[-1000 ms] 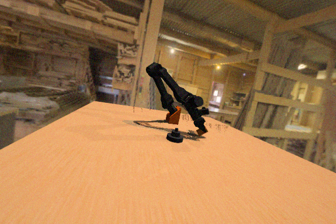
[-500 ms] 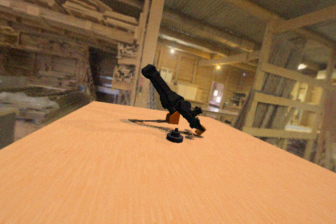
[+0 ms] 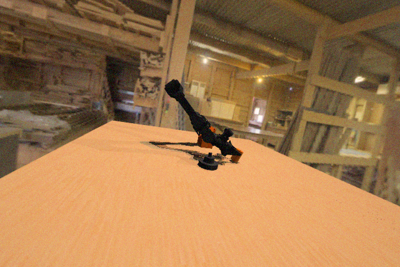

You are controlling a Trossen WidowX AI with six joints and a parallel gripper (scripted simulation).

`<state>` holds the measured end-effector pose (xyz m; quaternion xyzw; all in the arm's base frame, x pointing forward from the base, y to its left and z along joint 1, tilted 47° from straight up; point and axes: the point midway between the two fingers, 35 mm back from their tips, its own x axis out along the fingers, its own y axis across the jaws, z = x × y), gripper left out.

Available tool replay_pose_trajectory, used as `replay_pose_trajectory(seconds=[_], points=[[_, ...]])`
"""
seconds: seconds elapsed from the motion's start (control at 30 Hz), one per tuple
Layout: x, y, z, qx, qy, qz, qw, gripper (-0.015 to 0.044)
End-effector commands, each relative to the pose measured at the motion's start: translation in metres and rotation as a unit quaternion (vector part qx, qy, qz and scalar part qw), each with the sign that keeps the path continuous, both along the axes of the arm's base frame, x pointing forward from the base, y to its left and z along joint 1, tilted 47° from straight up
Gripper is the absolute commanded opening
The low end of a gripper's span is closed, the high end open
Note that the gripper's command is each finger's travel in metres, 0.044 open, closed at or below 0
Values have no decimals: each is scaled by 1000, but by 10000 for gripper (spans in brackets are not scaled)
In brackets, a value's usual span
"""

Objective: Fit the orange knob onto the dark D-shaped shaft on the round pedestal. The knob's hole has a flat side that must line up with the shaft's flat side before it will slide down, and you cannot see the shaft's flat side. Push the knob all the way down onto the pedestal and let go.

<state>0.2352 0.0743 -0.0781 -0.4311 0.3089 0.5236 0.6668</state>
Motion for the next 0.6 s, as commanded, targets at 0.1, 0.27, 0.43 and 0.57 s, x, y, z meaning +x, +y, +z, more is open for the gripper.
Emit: replay_pose_trajectory(seconds=[0.1,0.27,0.43,0.57], points=[[-2,-7,1,51,-4,14,999,179],[-2,-7,3,31,-3,8,999,179],[-2,-6,3,37,-4,11,999,260],[-2,-6,3,37,-4,11,999,260]])
